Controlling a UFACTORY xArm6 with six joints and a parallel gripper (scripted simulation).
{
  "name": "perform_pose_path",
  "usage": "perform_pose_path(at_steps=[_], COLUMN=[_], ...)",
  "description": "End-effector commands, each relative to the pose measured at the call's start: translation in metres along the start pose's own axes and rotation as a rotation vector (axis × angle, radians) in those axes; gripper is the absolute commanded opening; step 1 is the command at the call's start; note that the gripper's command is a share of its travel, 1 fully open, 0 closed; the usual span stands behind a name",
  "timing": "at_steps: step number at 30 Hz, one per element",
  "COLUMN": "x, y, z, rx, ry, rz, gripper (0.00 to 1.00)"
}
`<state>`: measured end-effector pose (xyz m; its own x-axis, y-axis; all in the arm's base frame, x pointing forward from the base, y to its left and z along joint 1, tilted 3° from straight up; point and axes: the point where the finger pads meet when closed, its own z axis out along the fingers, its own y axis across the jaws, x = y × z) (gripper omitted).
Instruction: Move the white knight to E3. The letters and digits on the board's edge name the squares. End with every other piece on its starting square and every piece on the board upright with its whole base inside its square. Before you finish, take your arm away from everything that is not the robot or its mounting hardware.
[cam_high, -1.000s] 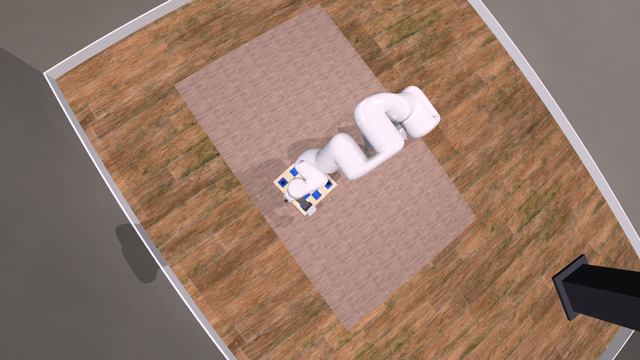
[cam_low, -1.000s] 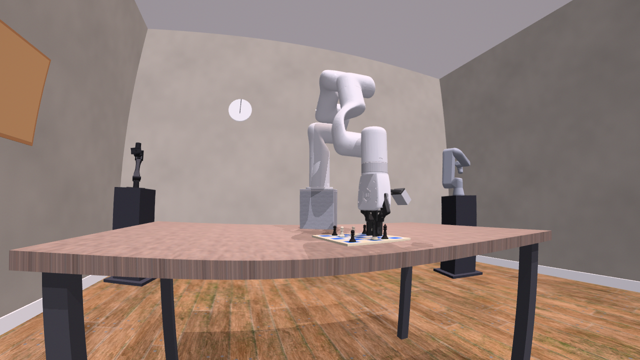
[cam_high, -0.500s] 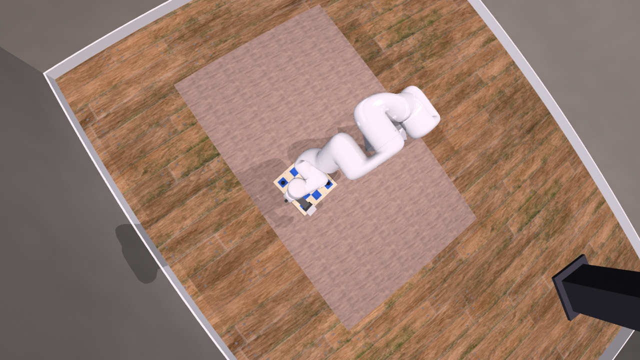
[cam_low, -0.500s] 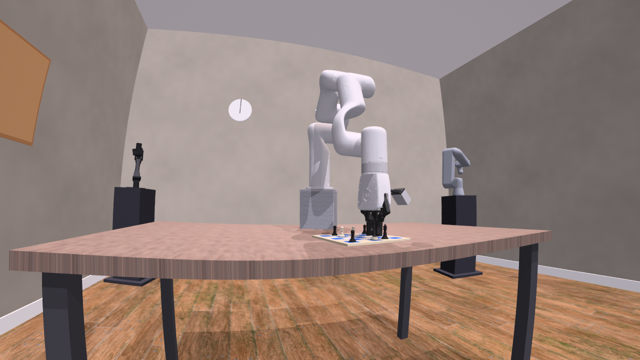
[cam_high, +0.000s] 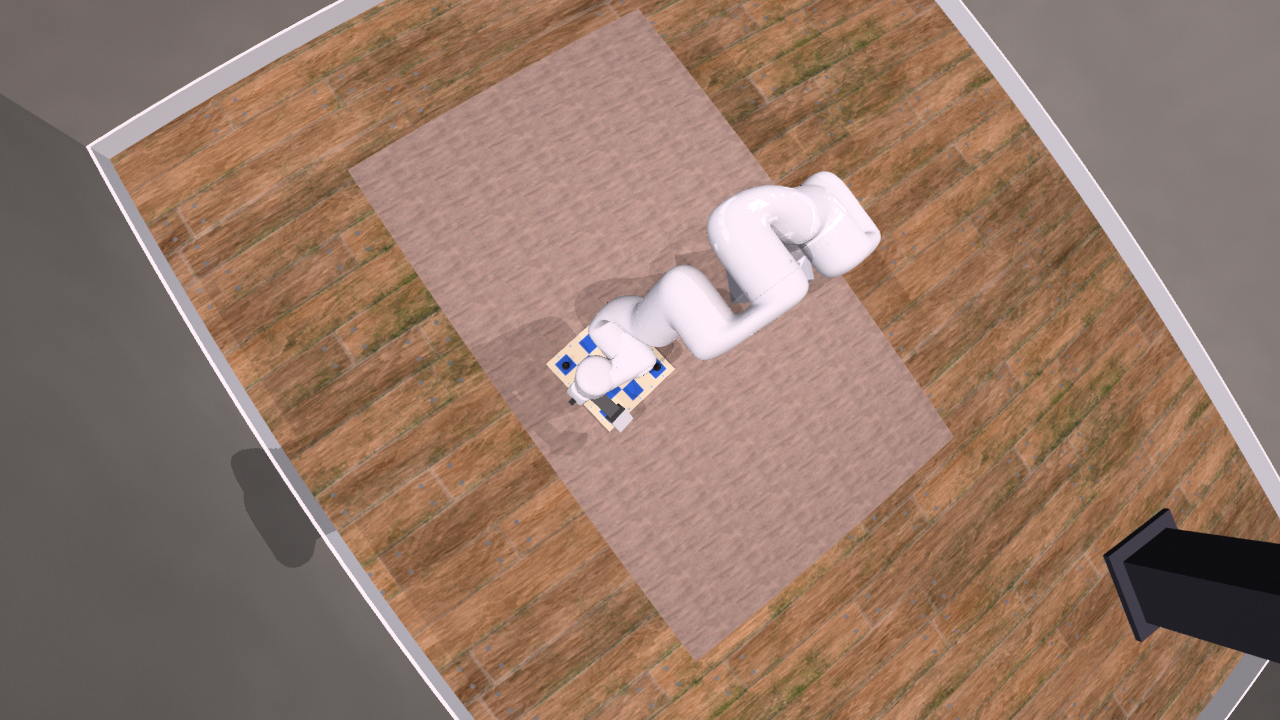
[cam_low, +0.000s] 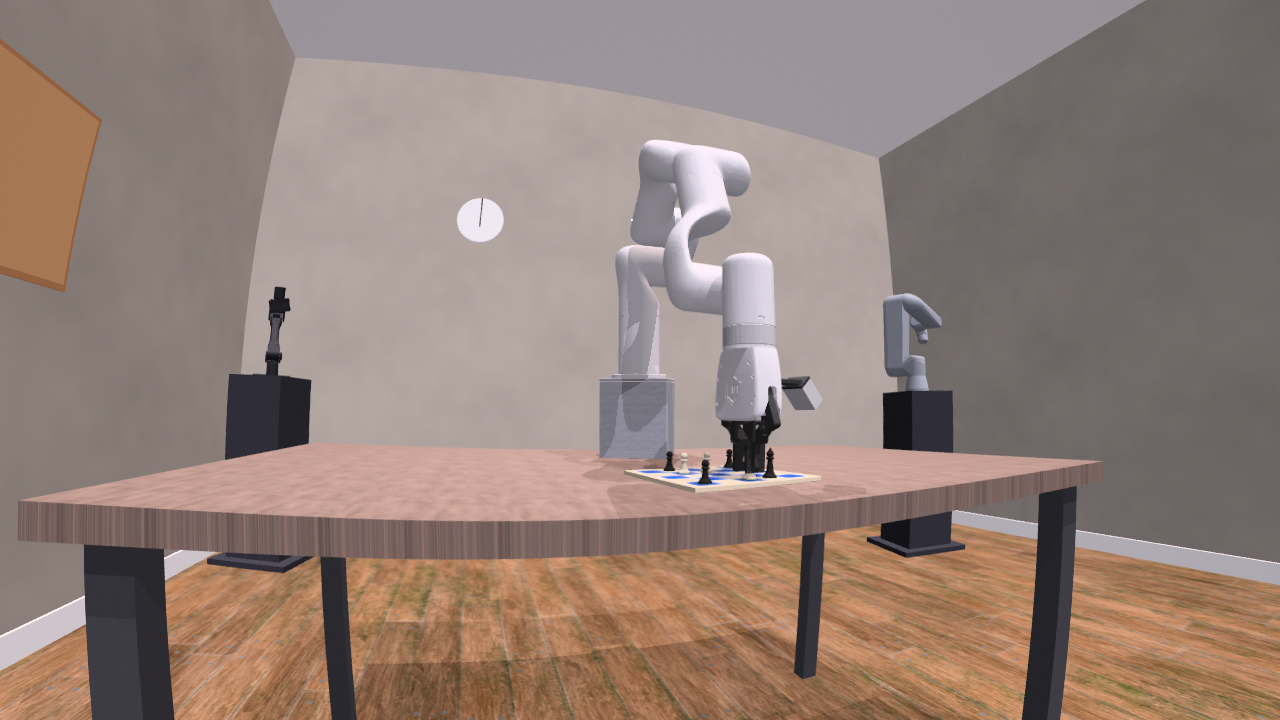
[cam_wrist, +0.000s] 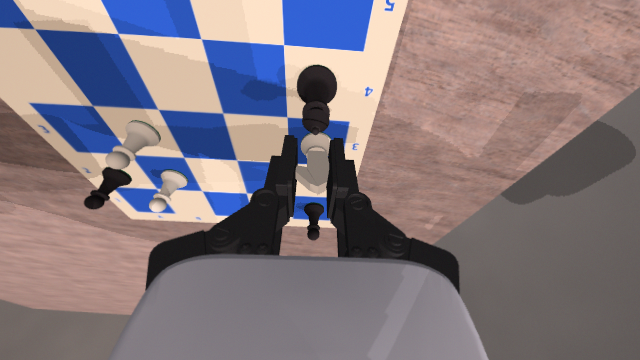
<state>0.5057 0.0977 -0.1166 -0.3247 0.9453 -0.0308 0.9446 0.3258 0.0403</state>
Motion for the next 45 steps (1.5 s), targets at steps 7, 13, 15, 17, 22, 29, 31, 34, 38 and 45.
perform_pose_path(at_steps=[7, 13, 15, 17, 22, 29, 31, 34, 38, 45], x=[0.000, 0.000, 0.000, 0.000, 0.000, 0.000, 0.000, 0.000, 0.000, 0.000], y=[0.002, 0.002, 0.002, 0.002, 0.002, 0.002, 0.002, 0.002, 0.002, 0.002], z=[-0.001, -0.001, -0.001, -0.002, -0.006, -0.024, -0.034, -0.051, -0.072, -0.088], rx=[-0.004, -0.004, -0.004, -0.004, -0.004, -0.004, -0.004, -0.004, -0.004, -0.004], ry=[-0.001, -0.001, -0.001, -0.001, -0.001, -0.001, -0.001, -0.001, -0.001, -0.001], rz=[0.000, 0.000, 0.000, 0.000, 0.000, 0.000, 0.000, 0.000, 0.000, 0.000], gripper=[0.39, 0.39, 0.39, 0.39, 0.39, 0.39, 0.39, 0.39, 0.39, 0.39])
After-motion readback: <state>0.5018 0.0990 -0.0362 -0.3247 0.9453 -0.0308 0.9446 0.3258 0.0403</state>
